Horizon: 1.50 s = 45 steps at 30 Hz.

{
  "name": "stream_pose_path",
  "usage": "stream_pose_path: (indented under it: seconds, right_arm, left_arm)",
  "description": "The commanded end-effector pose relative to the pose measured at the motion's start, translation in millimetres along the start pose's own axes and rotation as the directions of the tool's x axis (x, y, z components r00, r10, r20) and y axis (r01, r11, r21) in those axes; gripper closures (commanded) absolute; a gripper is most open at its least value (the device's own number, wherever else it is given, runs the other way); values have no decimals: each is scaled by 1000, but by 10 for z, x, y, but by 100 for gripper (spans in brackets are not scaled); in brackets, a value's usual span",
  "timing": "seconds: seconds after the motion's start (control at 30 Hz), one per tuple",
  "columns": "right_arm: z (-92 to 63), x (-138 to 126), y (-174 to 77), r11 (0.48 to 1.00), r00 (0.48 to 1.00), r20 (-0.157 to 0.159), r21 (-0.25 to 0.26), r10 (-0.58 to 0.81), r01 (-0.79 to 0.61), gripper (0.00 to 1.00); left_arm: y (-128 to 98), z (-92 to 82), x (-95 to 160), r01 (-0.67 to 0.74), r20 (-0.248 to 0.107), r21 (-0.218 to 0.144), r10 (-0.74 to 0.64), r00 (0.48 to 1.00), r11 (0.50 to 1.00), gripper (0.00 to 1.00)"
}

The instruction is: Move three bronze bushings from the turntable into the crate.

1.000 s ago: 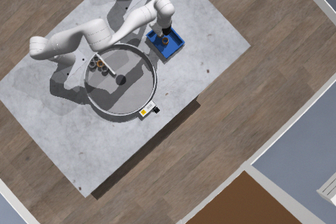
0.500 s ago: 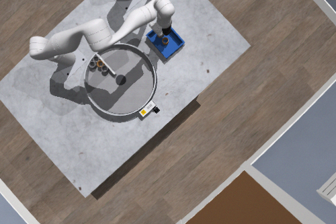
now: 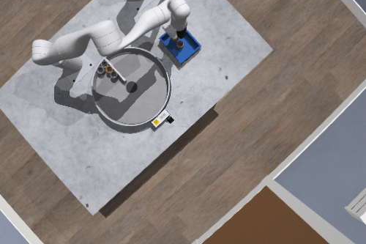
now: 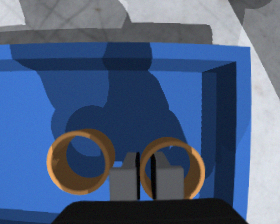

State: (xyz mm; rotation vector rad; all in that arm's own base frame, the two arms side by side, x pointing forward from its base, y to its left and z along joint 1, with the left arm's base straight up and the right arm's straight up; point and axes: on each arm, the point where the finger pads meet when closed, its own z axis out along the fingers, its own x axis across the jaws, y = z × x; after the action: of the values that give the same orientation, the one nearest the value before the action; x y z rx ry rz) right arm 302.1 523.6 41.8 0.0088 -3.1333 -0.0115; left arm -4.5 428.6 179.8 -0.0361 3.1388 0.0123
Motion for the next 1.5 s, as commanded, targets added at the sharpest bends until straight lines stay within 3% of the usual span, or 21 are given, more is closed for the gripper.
stream_pose_path:
  seconds: [0.0,0.13,0.17,1.47]
  right_arm:
    - [6,-15,5,1000,1000,9,-1,2,-2,100]
    - [6,-15,5,1000,1000,9,-1,2,-2,100]
    - [6,-15,5,1000,1000,9,-1,2,-2,62]
    - [-36,-23,16,1000,1000,10,-3,3,-3,62]
  left_arm:
    - [-36,-6,35,-4,-3,8,4,1000,1000,0]
    - [-36,-6,35,-4,-3,8,4,1000,1000,0]
    - [-36,-6,35,-4,-3,8,4,1000,1000,0]
    - [-36,-6,35,-4,-3,8,4,1000,1000,0]
